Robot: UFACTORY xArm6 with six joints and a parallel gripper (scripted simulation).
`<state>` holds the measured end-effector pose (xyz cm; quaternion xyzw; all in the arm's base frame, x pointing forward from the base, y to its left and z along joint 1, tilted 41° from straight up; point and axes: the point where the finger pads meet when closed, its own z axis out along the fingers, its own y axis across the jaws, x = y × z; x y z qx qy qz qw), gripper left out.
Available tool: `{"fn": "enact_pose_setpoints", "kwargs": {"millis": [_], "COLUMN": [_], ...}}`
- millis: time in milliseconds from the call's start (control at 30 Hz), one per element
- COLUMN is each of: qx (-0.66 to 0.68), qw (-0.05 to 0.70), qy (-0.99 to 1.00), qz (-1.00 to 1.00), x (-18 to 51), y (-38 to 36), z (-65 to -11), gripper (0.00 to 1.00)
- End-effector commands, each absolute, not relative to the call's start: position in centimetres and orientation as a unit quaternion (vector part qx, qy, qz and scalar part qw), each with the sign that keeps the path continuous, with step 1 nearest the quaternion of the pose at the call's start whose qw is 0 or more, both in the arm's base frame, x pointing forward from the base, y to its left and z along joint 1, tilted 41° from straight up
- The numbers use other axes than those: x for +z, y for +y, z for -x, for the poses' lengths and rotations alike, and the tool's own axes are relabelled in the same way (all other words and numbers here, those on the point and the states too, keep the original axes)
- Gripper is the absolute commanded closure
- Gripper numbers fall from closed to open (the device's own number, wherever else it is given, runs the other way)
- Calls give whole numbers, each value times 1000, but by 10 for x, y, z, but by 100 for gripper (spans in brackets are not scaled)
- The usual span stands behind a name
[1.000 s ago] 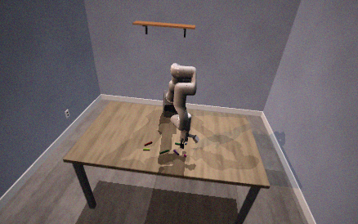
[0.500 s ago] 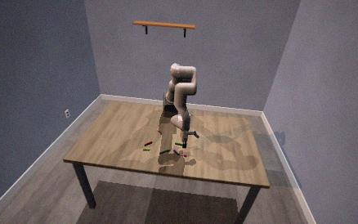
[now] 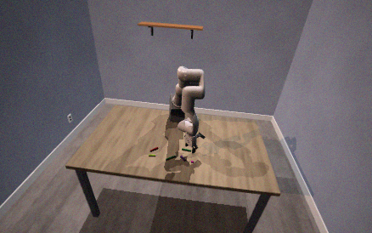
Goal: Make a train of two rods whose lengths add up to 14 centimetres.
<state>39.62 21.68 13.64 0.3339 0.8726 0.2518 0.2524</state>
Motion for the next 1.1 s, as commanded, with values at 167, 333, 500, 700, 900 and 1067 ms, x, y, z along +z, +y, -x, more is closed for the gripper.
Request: {"fn": "enact_pose_setpoints", "kwargs": {"millis": [167,333,500,700,900,1067], "qx": [195,171,156,118,86,69], "qw": [288,303,311,328,337,341], "qy": [917,930,935,937,929,921], "qz": [-194,-119,-74,39,129,173], "x": [135,134,133,131,130,130], "y": [214,213,212,209,207,206], "z": [-394,-393,-392,-391,-390,-390], "gripper": [0,0,0,0,0,0]}}
